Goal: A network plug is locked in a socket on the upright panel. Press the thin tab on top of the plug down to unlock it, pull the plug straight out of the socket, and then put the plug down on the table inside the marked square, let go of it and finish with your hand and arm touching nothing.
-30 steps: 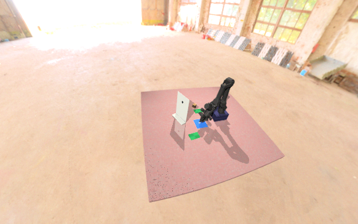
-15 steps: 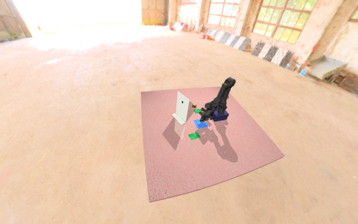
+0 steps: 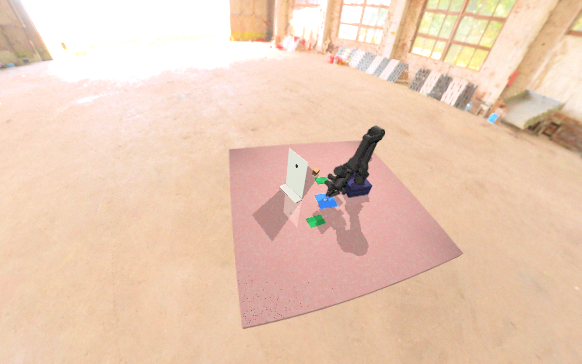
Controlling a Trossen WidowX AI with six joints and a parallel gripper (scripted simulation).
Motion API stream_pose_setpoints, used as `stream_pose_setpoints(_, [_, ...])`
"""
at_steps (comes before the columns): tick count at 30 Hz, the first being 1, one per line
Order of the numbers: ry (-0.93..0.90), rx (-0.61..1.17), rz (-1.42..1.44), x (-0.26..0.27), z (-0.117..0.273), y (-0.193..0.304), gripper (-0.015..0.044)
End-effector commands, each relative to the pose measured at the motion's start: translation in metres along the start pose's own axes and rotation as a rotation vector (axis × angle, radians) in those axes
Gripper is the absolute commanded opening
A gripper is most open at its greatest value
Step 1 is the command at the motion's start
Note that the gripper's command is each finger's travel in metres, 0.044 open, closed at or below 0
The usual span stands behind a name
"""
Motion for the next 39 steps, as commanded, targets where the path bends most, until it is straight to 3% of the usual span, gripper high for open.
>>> stream_pose_setpoints(1, [-0.003, -0.004, -0.003, 0.000, 0.003, 0.000, 0.0156])
stream_pose_setpoints(39, [-0.002, -0.002, -0.003, 0.018, 0.028, 0.002, 0.0156])
Point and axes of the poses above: the point midway between the two fingers, 35 mm back from their tips, its own z axis back along the fingers, its own x axis across the jaws, y = z × x, the point moved 2 cm from there along z, back along the fingers, and after that the axes turned 2 degrees about -z, right-handed, at the moved point
